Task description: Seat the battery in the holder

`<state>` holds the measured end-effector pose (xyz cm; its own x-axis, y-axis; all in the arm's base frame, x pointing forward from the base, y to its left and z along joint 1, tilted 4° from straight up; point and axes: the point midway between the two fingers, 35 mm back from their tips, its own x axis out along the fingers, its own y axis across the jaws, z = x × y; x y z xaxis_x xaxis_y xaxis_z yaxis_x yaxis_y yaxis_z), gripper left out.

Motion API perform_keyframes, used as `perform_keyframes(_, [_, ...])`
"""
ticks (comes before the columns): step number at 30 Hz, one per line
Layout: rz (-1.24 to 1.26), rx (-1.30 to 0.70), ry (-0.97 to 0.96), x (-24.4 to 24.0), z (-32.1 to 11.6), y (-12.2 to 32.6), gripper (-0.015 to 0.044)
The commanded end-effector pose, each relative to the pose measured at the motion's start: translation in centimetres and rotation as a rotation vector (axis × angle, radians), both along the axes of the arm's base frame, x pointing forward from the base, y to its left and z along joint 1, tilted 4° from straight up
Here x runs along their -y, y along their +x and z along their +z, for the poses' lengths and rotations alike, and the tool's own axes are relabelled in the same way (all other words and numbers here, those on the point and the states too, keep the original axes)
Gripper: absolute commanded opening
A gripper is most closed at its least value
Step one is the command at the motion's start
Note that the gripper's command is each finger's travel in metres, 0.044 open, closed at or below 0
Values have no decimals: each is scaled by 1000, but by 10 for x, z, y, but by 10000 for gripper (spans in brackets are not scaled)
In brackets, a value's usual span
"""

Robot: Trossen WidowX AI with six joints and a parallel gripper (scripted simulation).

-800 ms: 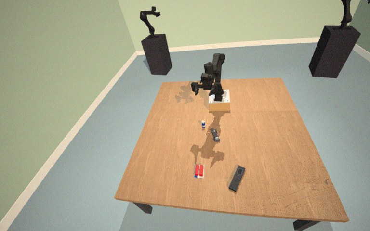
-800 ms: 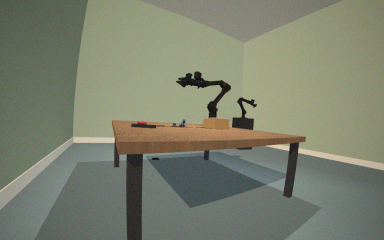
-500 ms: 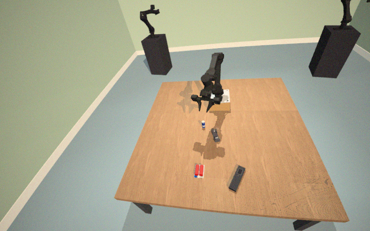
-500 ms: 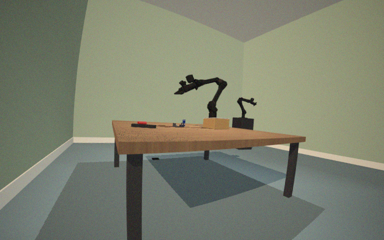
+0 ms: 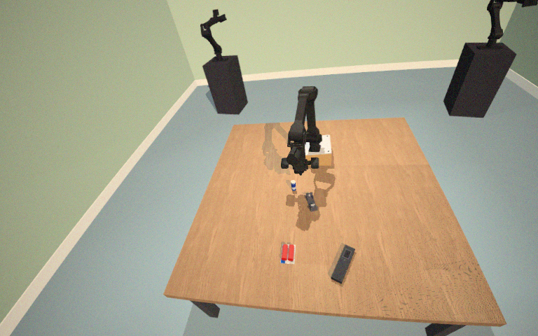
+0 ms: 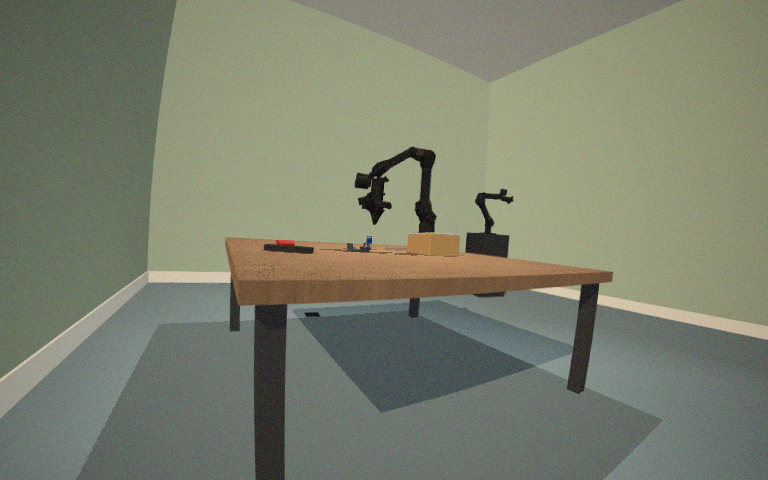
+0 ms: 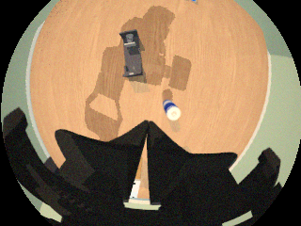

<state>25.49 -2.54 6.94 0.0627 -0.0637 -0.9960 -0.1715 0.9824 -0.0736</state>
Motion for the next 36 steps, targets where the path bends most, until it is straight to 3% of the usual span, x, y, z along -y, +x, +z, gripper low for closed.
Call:
perform_keyframes(1, [11, -23, -4, 1, 0, -1, 0])
perform_keyframes(10, [11, -24, -4, 6, -77, 2, 0])
perform_keyframes(36, [11, -23, -7, 41, -75, 10, 0])
